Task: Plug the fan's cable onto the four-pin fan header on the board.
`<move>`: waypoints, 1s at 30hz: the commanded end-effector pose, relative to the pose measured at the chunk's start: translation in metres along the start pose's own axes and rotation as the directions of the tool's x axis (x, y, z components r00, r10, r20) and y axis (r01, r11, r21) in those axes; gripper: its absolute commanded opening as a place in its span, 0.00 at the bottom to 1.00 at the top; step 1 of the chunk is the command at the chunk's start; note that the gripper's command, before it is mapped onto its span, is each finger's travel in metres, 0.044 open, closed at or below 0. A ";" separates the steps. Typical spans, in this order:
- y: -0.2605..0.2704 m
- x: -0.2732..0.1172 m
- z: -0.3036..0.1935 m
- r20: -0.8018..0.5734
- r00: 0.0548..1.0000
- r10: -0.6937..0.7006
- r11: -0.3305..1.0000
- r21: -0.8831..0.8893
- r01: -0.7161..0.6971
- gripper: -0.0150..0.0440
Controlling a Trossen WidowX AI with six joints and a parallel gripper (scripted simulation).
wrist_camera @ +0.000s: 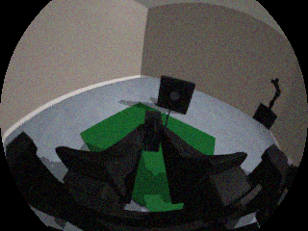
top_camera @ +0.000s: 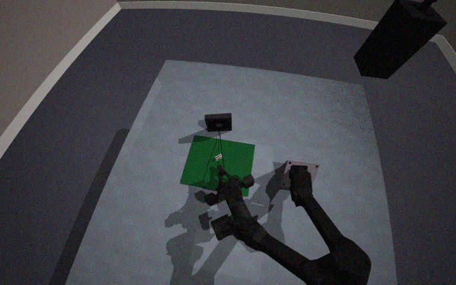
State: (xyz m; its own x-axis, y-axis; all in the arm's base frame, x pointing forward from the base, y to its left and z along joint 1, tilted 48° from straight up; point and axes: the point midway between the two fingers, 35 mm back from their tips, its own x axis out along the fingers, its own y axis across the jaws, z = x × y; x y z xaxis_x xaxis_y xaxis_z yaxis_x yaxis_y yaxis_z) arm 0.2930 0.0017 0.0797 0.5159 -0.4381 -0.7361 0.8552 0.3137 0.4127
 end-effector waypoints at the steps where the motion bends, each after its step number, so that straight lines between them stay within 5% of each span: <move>1: 0.002 0.001 -0.003 0.005 1.000 0.002 1.000 0.004 -0.002 0.25; 30: 0.004 0.005 -0.028 0.004 1.000 0.002 1.000 0.004 -0.002 0.25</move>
State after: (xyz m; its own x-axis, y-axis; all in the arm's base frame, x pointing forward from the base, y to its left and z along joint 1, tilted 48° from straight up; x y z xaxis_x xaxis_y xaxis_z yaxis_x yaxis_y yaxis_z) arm 0.2955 0.0218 0.0638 0.5158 -0.4374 -0.7366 0.8552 0.3132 0.4129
